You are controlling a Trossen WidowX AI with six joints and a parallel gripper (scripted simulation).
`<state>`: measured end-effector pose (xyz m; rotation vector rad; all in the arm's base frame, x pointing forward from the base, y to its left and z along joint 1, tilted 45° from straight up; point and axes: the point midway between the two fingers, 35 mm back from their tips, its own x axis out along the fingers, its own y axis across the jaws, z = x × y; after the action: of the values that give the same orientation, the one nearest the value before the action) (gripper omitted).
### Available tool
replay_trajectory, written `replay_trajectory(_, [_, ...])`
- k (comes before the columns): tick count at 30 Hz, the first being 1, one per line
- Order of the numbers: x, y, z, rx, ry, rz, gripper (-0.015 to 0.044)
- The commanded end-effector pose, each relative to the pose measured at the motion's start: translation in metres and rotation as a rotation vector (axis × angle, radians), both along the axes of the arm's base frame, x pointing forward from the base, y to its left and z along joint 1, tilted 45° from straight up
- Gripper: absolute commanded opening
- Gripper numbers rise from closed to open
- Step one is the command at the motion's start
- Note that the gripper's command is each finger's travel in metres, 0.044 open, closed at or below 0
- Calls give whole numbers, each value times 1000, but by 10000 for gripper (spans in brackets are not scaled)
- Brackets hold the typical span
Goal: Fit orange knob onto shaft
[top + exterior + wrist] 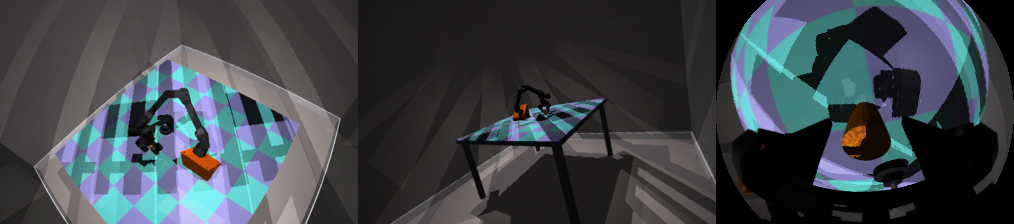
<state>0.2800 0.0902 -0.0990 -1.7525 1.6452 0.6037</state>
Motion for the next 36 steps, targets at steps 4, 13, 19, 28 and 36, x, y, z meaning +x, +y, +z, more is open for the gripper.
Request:
replay_trajectory(4, [-1, -10, -7, -9, 6, 0, 440])
replay_trajectory(13, [-1, -10, -7, -9, 6, 0, 204])
replay_trajectory(19, [-1, -10, -7, -9, 6, 0, 125])
replay_trajectory(28, [2, 4, -1, 29, -13, 40, 0])
replay_trajectory(36, [3, 20, 11, 29, -8, 35, 0])
